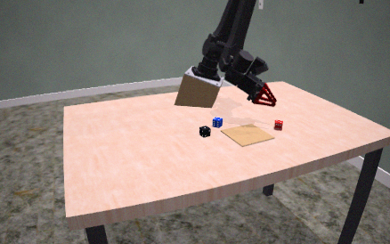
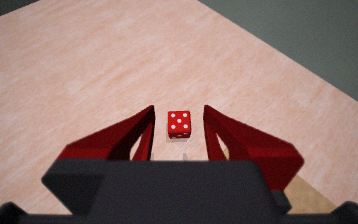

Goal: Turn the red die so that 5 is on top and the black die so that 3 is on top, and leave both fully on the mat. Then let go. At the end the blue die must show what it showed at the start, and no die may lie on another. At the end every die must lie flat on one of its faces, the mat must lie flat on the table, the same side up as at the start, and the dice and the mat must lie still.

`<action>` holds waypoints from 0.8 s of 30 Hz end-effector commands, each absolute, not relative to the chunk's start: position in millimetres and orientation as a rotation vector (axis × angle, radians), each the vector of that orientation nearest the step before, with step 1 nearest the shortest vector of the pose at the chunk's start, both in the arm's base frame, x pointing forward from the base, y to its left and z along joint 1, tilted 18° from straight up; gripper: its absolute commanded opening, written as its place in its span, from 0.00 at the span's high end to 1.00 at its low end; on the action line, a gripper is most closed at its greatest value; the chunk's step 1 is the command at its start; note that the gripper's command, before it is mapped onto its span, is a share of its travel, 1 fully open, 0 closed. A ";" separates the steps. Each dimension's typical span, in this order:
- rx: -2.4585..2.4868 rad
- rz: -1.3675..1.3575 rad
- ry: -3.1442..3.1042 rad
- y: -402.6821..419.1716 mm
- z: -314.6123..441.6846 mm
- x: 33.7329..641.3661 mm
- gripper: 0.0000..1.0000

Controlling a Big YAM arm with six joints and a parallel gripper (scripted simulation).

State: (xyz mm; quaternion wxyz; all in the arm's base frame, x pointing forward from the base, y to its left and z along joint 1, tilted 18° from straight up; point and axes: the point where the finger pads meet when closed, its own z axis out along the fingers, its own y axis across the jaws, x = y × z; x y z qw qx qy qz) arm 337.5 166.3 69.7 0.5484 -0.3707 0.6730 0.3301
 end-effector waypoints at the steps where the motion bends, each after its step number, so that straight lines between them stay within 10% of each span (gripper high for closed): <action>1: -0.909 0.759 1.569 171.2 80.2 345.3 0.56; 24: -1.232 0.498 2.111 190.5 109.1 363.3 0.56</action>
